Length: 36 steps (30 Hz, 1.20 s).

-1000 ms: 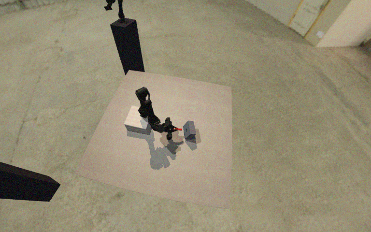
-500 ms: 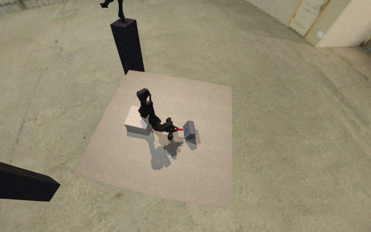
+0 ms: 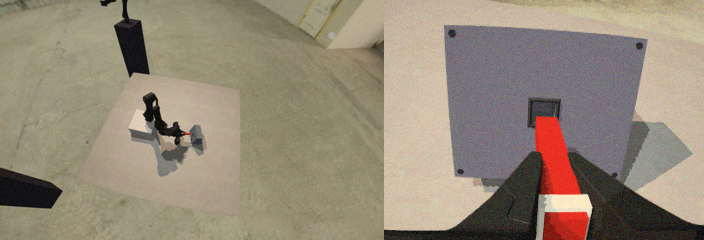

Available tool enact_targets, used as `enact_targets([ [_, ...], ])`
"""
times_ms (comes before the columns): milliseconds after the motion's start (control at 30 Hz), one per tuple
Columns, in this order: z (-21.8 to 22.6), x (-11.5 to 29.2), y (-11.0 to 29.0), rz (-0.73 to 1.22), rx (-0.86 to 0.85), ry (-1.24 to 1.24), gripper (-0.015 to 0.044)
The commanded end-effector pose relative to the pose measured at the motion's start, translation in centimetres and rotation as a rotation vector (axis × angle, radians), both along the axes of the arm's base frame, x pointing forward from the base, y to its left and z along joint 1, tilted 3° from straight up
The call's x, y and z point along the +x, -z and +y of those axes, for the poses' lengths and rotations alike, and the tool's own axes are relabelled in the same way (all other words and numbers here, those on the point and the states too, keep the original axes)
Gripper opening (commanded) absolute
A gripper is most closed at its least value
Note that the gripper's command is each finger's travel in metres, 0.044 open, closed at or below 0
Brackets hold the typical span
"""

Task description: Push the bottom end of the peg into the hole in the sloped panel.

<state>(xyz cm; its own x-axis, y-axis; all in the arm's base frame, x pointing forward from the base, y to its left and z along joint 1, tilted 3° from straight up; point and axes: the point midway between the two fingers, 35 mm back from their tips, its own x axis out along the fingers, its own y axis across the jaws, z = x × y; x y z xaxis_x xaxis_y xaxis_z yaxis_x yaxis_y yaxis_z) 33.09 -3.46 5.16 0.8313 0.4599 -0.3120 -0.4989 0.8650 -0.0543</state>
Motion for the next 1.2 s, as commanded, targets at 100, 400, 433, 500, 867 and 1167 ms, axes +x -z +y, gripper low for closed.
enact_targets([
  [100,0.4,0.7,0.4,0.001,0.002,0.004,0.0],
  [400,0.9,1.7,0.8,-0.001,0.003,0.004,0.0],
  [433,0.9,1.6,0.7,0.0,0.003,0.003,0.0],
  [500,0.9,1.4,0.7,0.0,0.003,0.001,0.0],
  [867,0.9,1.3,0.7,0.0,0.003,-0.001,0.0],
  [1167,1.0,1.6,0.8,0.0,0.003,-0.001,0.0],
])
